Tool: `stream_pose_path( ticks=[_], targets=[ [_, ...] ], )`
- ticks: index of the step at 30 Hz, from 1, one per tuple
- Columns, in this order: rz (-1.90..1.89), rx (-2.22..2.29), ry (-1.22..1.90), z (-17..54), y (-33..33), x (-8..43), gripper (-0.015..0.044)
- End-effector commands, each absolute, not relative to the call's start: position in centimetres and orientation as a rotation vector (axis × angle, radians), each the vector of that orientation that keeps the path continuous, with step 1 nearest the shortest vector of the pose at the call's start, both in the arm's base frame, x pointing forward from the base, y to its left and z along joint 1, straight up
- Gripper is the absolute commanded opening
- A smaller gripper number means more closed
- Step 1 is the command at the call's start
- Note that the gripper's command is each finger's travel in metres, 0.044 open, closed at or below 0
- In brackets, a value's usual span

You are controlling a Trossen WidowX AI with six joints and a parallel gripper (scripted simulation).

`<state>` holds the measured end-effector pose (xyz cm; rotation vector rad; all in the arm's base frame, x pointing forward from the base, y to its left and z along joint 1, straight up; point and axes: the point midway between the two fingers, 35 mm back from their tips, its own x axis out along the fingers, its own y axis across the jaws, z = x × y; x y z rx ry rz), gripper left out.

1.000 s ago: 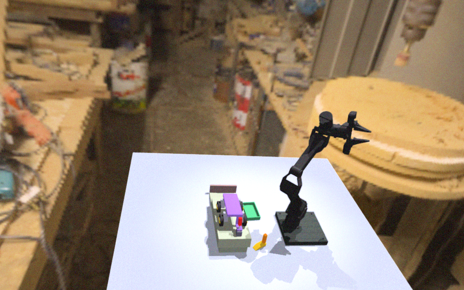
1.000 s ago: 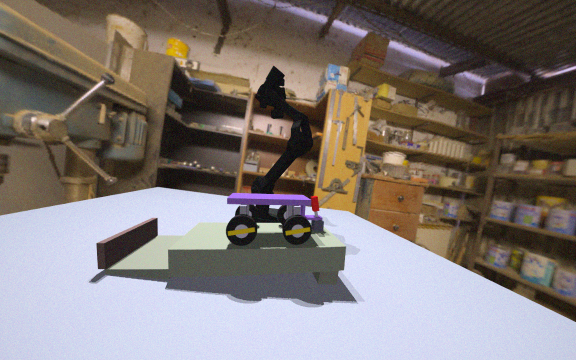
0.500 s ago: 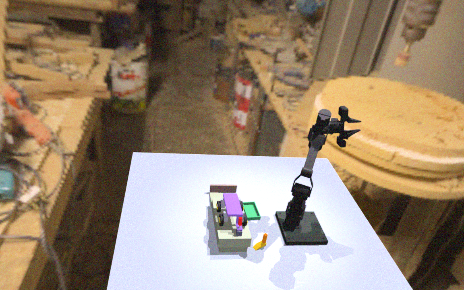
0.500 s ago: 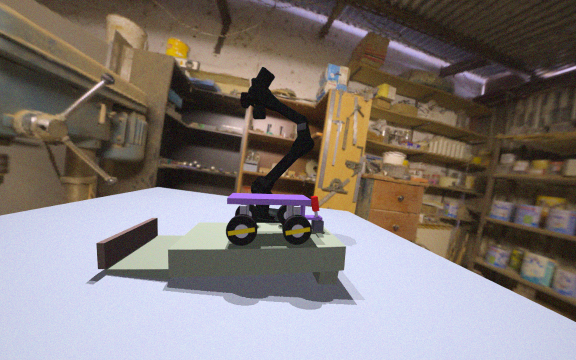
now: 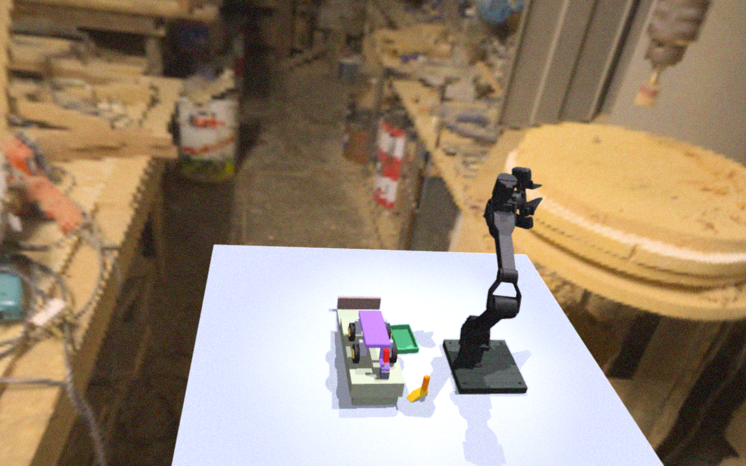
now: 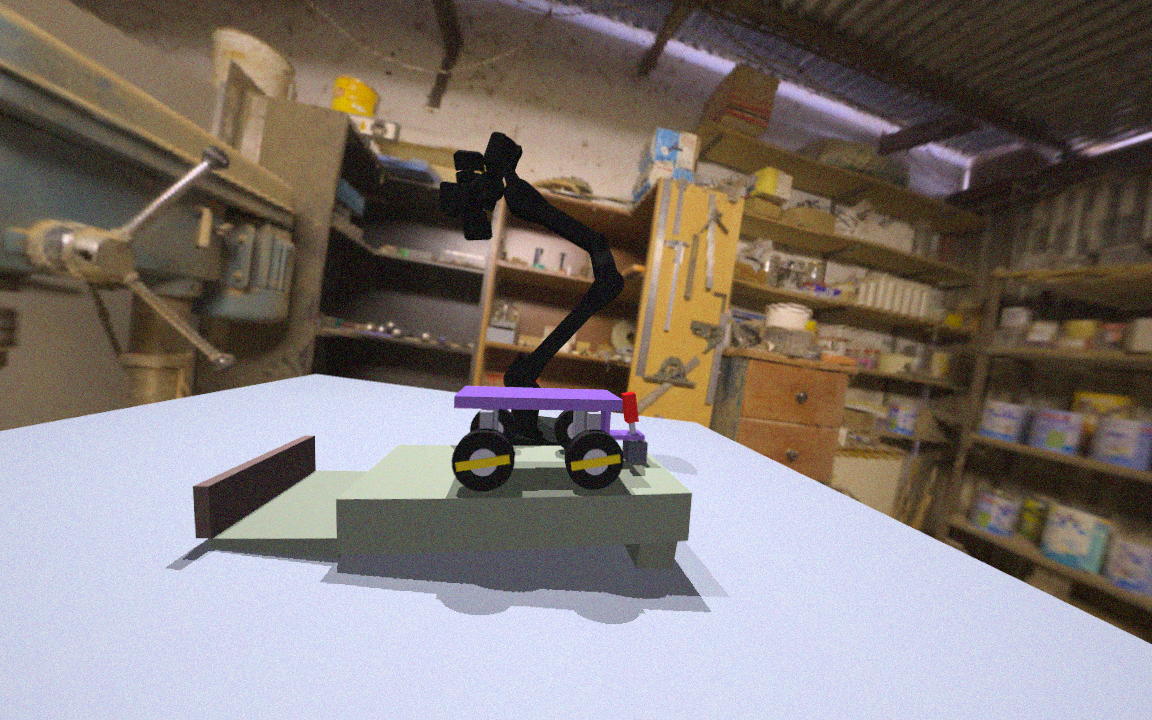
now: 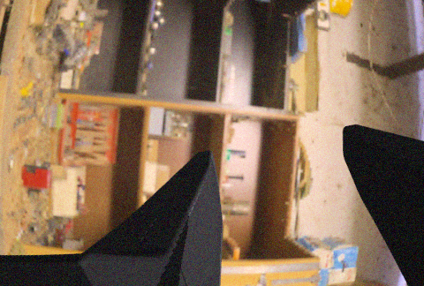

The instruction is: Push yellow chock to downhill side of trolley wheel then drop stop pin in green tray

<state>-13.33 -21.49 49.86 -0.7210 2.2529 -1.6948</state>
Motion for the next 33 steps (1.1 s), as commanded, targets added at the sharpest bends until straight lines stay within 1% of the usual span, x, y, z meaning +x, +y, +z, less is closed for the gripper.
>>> stream_pose_path(
  ticks=[1,9,17,26,33],
  targets=[
    [-1.528,-0.859,2.168,48.0,-24.8,-10.2,0.0190],
    [-1.261,-1.065,2.000,45.0,-28.3,-3.7,0.0190],
    [-0.996,-1.227,1.821,41.8,-29.7,3.5,0.0190],
    [-0.687,-1.366,1.621,37.8,-28.6,11.7,0.0190],
    [-0.476,-1.414,1.478,34.8,-26.2,16.9,0.0190]
  ],
)
